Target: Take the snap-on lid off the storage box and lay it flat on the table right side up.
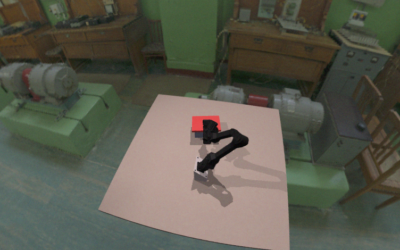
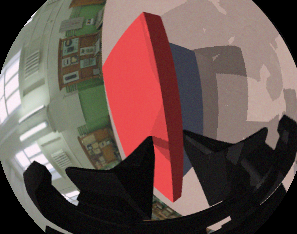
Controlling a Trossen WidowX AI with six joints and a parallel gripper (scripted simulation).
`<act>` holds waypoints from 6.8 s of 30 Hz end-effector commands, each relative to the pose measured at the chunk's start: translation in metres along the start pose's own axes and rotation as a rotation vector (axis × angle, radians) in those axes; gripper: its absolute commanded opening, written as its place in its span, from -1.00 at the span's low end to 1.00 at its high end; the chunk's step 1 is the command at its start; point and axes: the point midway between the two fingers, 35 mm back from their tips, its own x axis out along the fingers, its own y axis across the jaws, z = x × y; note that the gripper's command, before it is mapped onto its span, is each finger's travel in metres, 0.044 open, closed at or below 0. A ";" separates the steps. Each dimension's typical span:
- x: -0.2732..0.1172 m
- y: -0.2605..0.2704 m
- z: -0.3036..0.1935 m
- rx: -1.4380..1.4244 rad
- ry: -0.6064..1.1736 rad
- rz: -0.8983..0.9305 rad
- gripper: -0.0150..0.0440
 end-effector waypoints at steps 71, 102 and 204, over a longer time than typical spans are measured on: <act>-0.015 0.033 0.000 -0.001 0.003 0.004 -0.49; -0.025 0.078 0.000 0.001 0.004 0.005 -0.49; -0.069 0.129 -0.083 0.005 0.009 0.005 -0.49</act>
